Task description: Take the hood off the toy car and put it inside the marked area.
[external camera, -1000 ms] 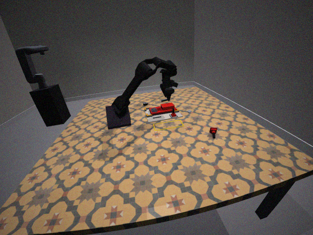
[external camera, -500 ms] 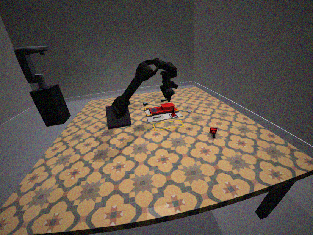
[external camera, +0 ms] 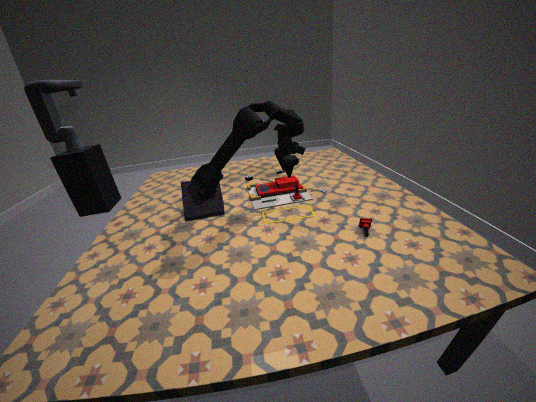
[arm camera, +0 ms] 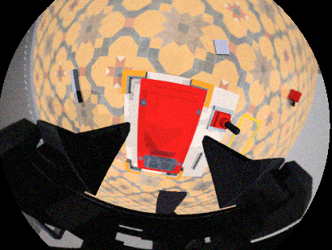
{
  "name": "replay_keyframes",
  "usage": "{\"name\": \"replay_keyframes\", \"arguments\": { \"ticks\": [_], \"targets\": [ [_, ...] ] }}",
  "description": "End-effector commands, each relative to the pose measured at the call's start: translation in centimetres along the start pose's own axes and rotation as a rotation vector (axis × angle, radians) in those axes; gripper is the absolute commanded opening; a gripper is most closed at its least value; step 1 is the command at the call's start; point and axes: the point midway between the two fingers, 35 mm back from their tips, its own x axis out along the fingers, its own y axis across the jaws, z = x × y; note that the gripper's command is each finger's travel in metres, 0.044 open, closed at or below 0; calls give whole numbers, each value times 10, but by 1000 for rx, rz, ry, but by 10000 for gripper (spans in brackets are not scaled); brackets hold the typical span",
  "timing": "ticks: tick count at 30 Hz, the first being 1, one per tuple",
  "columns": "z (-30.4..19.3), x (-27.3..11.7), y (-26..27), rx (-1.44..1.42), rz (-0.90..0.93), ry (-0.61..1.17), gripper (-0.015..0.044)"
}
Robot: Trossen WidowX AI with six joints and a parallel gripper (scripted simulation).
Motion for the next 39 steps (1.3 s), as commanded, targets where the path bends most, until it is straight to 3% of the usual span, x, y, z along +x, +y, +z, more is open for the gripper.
{"name": "replay_keyframes", "arguments": {
  "ticks": [1,39],
  "targets": [
    [-1,4,0,-8,-5,1,440],
    [-2,29,-2,-8,-7,1,440]
  ]
}}
